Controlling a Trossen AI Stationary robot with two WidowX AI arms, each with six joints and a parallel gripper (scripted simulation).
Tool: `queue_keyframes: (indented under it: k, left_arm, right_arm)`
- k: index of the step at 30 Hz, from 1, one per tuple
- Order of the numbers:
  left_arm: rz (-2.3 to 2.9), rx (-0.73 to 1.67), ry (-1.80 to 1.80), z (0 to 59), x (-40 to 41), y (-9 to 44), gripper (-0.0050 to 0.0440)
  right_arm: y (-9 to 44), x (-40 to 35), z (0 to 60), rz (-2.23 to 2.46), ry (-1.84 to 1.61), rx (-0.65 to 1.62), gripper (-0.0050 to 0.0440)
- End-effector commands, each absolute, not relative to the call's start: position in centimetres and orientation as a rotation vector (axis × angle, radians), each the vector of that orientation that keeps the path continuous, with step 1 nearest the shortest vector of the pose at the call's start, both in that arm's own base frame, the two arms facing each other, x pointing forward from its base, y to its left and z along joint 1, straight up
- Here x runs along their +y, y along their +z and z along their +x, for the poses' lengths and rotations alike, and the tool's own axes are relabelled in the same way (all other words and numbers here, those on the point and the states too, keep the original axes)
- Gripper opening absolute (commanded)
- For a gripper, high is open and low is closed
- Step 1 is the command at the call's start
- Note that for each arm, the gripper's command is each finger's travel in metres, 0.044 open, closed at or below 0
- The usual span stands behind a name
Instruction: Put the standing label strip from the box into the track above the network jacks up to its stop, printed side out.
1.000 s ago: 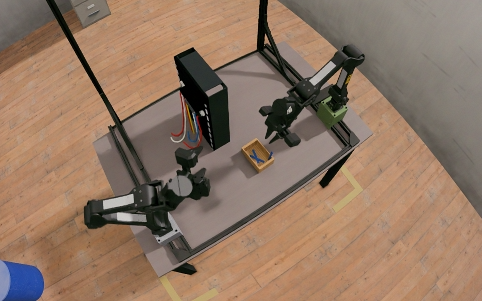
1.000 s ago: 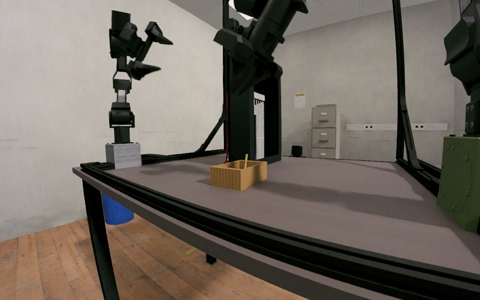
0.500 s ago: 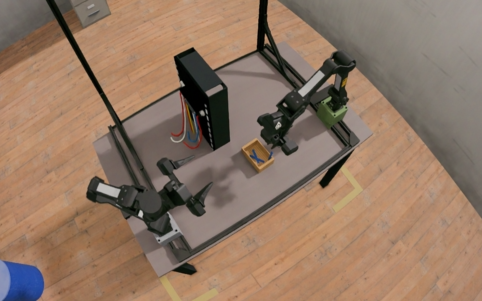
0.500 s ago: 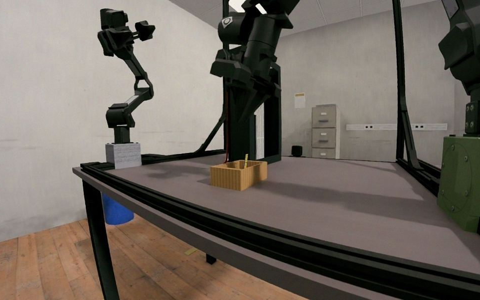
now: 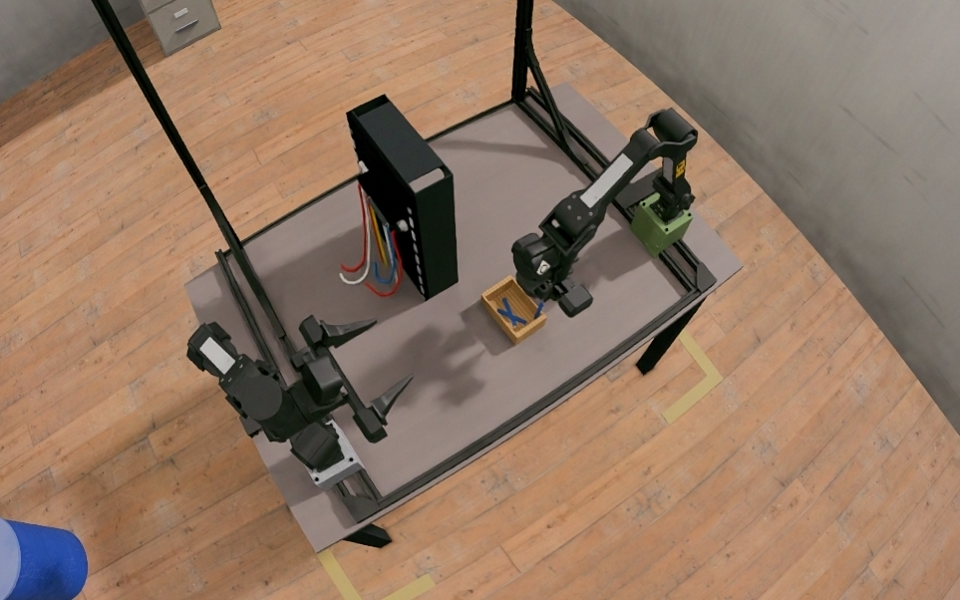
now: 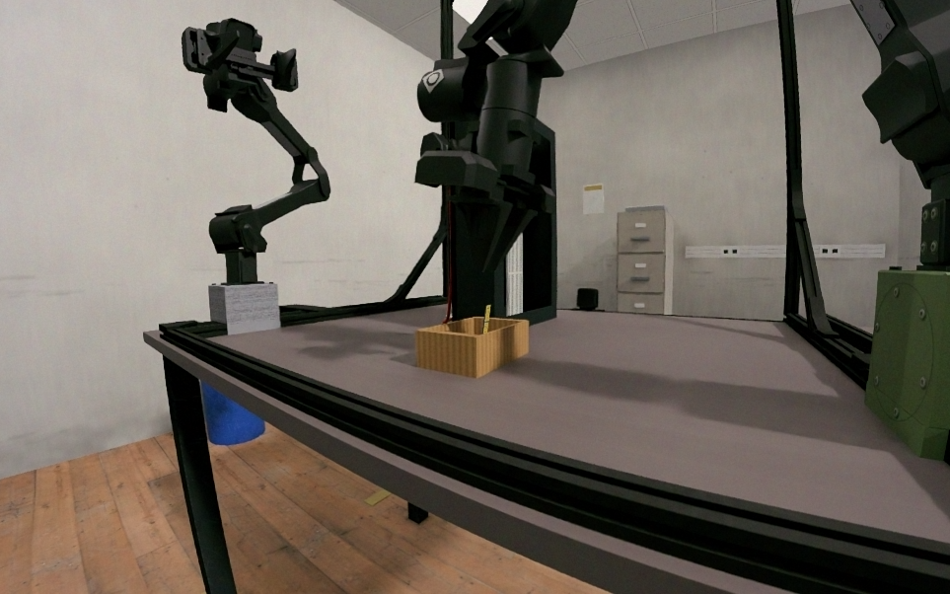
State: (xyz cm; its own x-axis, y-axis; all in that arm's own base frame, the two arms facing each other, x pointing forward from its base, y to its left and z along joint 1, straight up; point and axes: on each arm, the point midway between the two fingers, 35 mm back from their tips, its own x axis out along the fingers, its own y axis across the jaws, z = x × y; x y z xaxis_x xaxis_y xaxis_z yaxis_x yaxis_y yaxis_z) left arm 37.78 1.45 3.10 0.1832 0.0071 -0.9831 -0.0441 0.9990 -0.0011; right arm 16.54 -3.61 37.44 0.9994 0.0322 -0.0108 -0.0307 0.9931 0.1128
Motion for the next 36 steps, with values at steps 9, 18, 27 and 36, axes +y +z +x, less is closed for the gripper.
queue_keyframes:
  k: [9, 18, 27, 36]
  left_arm:
    - [-0.035, 1.379, 0.044, 38.4, 1.7, 3.9, 0.0100]
    - [-0.036, 1.406, 0.044, 37.8, 1.7, 2.6, 0.0100]
    - [-0.035, 1.360, 0.044, 38.4, 1.7, 1.4, 0.0100]
    - [-0.035, 1.382, 0.044, 38.2, 1.7, 0.1, 0.0100]
  right_arm:
    - [38.6, -3.5, 15.9, -0.020, 0.002, -0.005, 0.0440]
    - [38.2, -3.7, 15.9, -0.005, 0.000, -0.002, 0.0440]
    - [38.2, -3.7, 15.9, -0.005, 0.000, -0.002, 0.0440]
    - [38.2, -3.7, 15.9, -0.005, 0.000, -0.002, 0.0440]
